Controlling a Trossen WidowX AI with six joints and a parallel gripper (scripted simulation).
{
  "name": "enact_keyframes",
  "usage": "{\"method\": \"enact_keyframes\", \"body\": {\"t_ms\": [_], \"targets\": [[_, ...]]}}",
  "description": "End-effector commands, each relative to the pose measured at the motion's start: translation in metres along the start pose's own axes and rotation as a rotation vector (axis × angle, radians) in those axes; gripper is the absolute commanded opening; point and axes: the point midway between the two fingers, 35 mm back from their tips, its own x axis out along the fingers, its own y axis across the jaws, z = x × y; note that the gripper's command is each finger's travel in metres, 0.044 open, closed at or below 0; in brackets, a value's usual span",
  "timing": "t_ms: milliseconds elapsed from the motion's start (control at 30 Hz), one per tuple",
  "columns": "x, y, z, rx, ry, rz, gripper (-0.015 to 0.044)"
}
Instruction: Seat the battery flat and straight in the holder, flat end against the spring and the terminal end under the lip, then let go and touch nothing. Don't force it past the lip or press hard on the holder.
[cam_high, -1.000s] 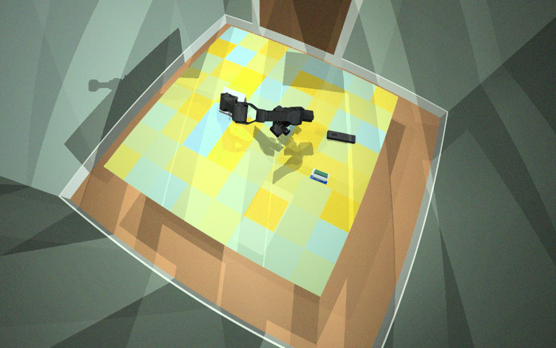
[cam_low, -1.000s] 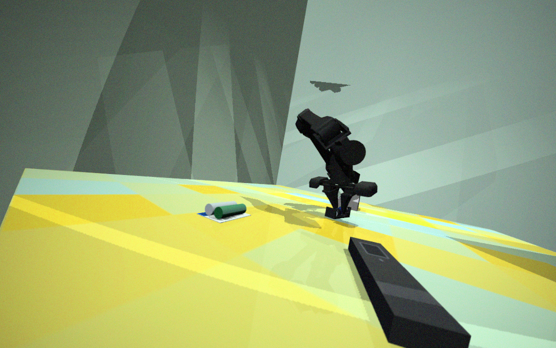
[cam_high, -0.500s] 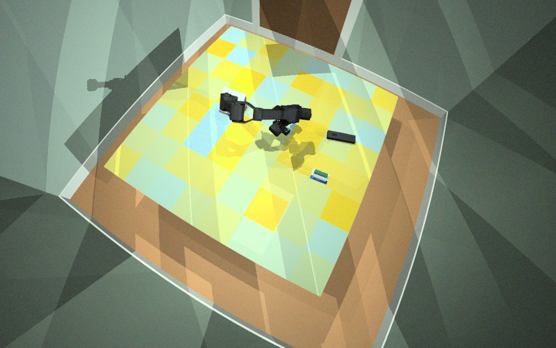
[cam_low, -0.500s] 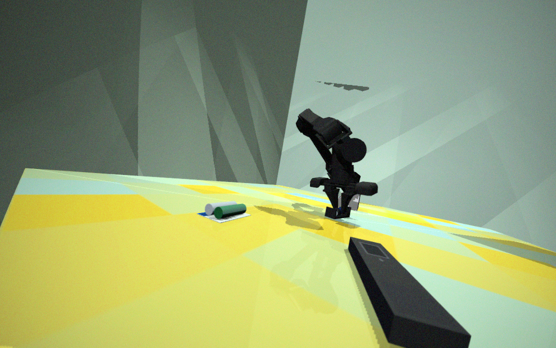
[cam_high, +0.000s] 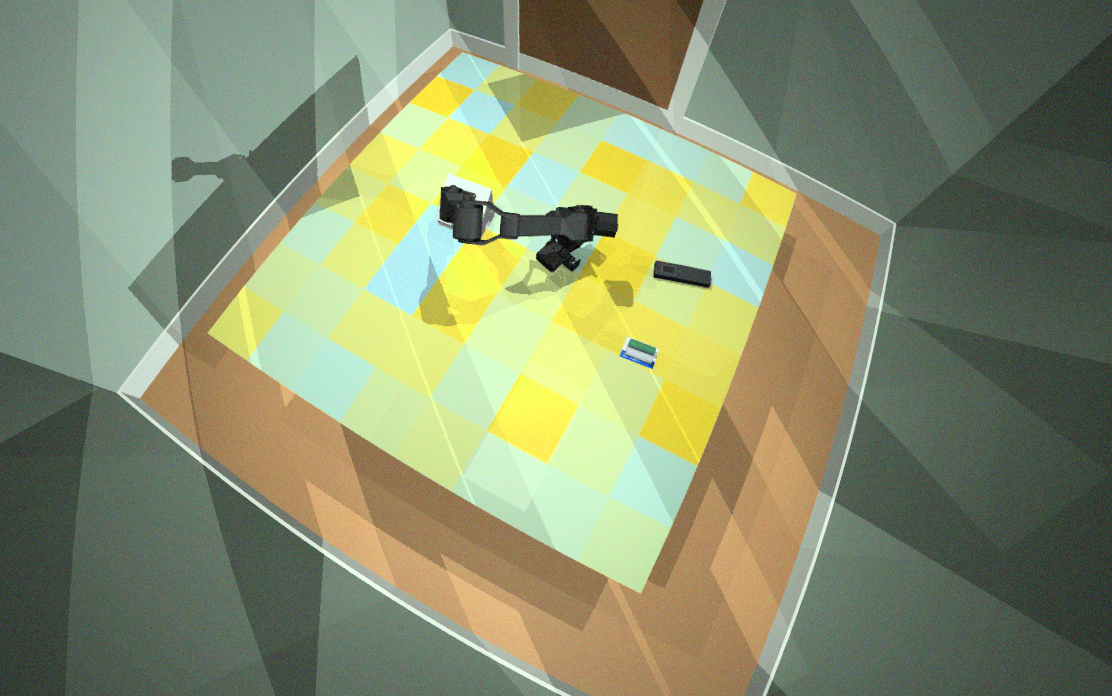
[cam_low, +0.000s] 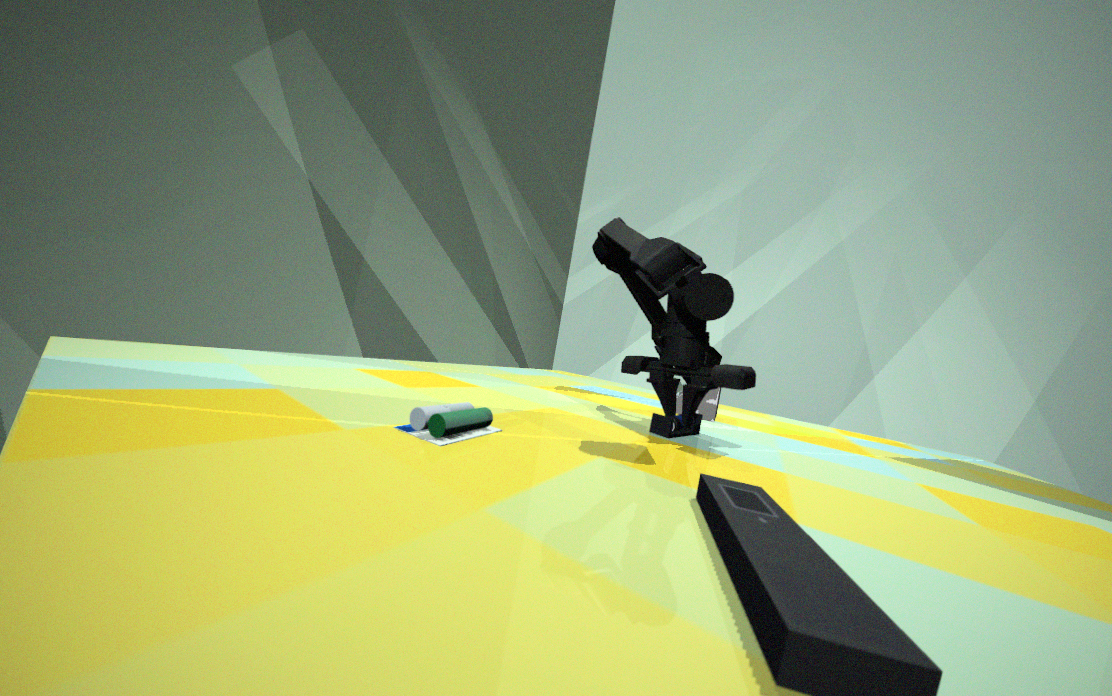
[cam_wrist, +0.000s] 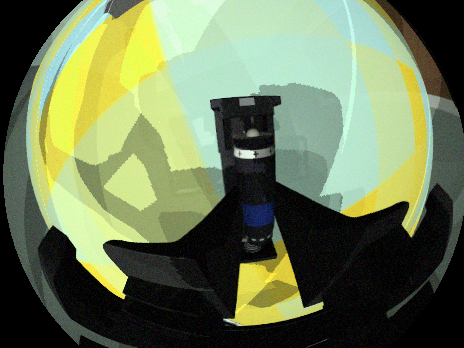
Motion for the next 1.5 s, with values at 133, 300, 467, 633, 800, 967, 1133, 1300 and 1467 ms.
{"method": "enact_keyframes", "body": {"t_ms": [133,300,467,633,800,967,1133,1300,1467], "targets": [[0.002,0.003,-0.002,0.015,0.051,0.0,0.0065],[0.002,0.003,-0.001,0.015,0.077,-0.001,0.0065],[0.003,0.003,0.0,0.015,0.103,-0.001,0.0065],[0.003,0.003,0.0,0.016,0.13,-0.001,0.0065],[0.003,0.003,0.001,0.016,0.14,-0.001,0.0065],[0.003,0.003,0.005,0.016,0.144,-0.001,0.0065],[0.004,0.003,0.009,0.016,0.148,-0.001,0.0065],[0.005,0.003,0.013,0.015,0.152,0.0,0.0065],[0.005,0.003,0.016,0.014,0.154,0.001,0.0065]]}}
